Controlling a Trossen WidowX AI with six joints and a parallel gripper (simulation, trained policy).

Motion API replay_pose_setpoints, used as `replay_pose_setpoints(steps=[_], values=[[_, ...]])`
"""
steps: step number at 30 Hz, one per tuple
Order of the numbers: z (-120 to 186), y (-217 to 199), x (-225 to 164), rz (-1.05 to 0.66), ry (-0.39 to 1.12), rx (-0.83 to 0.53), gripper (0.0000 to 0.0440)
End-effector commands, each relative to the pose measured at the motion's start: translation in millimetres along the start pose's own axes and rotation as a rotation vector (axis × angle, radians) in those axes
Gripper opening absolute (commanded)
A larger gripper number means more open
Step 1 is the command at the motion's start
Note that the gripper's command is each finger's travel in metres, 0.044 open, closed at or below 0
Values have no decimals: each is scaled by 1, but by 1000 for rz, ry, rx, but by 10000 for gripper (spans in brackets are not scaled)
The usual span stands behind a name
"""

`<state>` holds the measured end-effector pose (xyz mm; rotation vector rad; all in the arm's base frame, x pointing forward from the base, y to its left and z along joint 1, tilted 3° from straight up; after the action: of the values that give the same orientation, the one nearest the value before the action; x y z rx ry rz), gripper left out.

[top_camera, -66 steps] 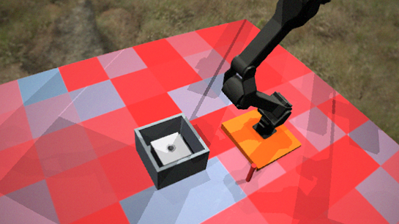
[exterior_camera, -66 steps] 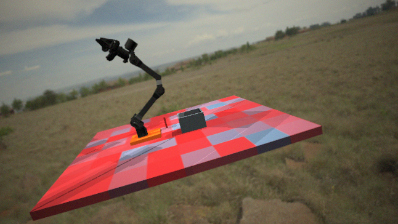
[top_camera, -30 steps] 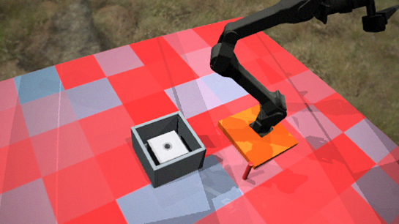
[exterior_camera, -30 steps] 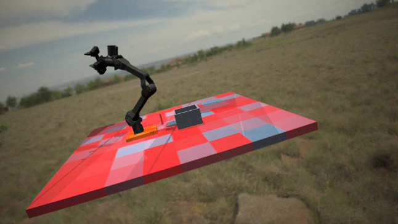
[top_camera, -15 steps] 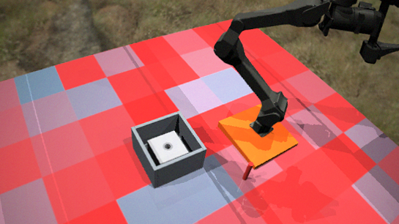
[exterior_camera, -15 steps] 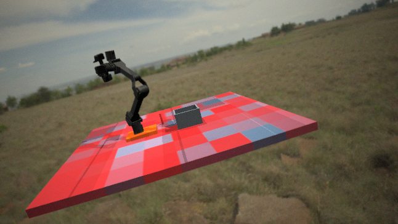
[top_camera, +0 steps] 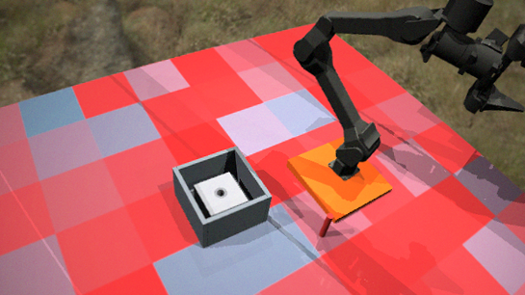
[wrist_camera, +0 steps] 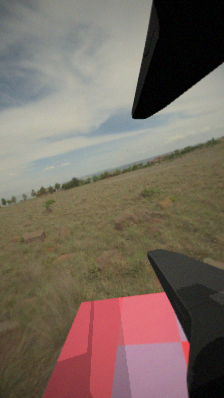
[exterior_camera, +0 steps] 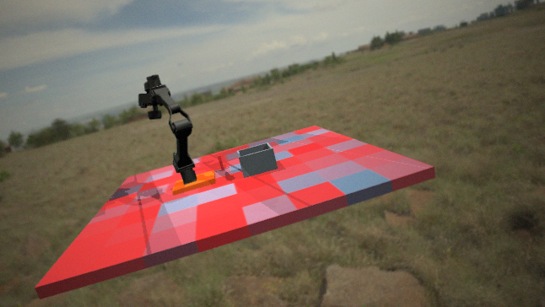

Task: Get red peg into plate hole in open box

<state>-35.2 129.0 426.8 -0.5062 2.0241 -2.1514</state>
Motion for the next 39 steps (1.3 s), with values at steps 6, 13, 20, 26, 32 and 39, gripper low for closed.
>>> replay_pose_setpoints(steps=[6, 13, 20, 26, 32, 39], values=[[-9, 20, -27, -220, 191, 77, 440], [-9, 33, -48, -412, 345, 102, 440], [-7, 46, -67, -607, 497, 103, 440], [-3, 56, -83, -776, 623, 87, 440], [3, 67, -97, -945, 747, 55, 440], [10, 79, -111, -1140, 888, 0, 440]])
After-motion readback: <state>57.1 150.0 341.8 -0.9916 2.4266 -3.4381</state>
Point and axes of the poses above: the point midway between the two fingers, 35 mm back from their tips, its own z axis back along the fingers, its own y axis across the jaws, x = y × z, the point moved 9 cm from there along z, back along the fingers, and after that the axes turned 3 degrees about z, right-handed, at the moved point
